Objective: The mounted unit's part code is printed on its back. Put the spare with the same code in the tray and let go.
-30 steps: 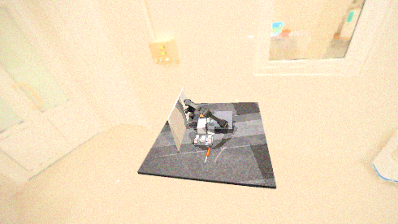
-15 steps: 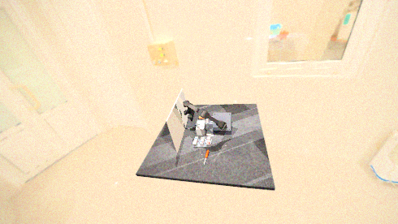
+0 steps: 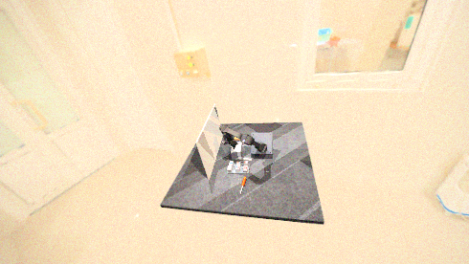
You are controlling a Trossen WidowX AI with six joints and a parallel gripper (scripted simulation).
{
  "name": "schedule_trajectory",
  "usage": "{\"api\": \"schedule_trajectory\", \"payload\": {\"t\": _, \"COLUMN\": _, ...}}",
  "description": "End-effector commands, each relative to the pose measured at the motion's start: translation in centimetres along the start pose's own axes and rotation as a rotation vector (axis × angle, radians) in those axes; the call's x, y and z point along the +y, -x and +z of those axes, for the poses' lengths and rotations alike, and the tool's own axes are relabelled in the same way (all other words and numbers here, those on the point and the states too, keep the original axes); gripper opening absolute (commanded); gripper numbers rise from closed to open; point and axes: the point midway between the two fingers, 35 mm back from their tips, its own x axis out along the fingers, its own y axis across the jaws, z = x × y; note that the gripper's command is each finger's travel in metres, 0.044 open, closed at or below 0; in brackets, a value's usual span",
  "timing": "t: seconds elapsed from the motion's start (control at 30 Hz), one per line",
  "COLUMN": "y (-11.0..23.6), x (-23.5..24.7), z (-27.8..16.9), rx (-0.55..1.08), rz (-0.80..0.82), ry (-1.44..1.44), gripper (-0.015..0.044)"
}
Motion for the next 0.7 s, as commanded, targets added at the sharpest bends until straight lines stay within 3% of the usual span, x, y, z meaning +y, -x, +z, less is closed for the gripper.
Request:
{"api": "schedule_trajectory", "payload": {"t": 0.0, "y": -1.1, "x": 4.6, "z": -1.0, "rx": -0.002, "rz": 0.009, "ry": 0.251, "gripper": 0.0440}}
{"api": "schedule_trajectory", "payload": {"t": 0.27, "y": -4.6, "x": 13.0, "z": -5.3, "rx": -0.007, "rz": 0.027, "ry": 0.810, "gripper": 0.0440}}
{"api": "schedule_trajectory", "payload": {"t": 0.5, "y": -5.0, "x": 13.6, "z": -5.7, "rx": -0.008, "rz": 0.029, "ry": 0.858, "gripper": 0.0440}}
{"api": "schedule_trajectory", "payload": {"t": 0.67, "y": -6.8, "x": 13.9, "z": -5.4, "rx": -0.004, "rz": 0.025, "ry": 0.858, "gripper": 0.0309}}
